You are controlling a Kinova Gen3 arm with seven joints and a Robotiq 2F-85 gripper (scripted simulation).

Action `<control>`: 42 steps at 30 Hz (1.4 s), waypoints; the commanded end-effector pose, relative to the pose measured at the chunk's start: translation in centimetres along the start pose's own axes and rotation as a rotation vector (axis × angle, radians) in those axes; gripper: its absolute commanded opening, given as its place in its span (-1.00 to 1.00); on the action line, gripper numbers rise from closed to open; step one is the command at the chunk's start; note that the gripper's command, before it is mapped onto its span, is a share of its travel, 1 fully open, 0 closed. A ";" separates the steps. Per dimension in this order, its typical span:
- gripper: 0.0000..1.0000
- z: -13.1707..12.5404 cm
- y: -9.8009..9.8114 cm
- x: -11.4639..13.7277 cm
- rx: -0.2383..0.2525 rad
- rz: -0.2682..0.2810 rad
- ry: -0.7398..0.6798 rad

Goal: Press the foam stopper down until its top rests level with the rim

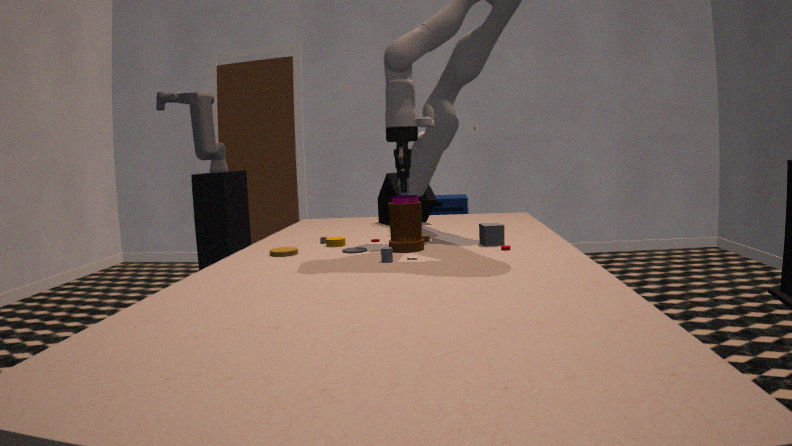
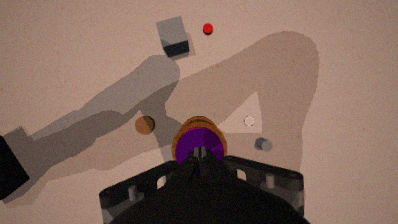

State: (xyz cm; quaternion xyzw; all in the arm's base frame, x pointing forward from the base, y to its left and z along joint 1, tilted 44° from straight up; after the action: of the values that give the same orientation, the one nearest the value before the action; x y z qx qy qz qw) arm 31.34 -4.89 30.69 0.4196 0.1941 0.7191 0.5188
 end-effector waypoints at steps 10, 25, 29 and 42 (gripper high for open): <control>-1.00 -0.1 -0.1 0.0 0.002 0.004 -0.002; -1.00 -0.1 -0.3 0.0 0.002 0.004 -0.002; -1.00 -0.1 -0.3 0.0 0.002 0.004 -0.002; -1.00 -0.1 -0.7 0.0 0.002 0.004 -0.002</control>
State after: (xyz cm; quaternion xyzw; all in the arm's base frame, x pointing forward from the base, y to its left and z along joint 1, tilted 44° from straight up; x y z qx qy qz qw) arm 31.69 -4.61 30.18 0.4209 0.1936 0.7193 0.5176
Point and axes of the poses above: the point where the finger pads meet when closed, its own y axis back along the fingers, its own z axis across the jaws, x = y × z, the point moved 3 cm from there along y, back along the fingers, and after that the axes turned 5 degrees about -y, right-handed, at the moved point
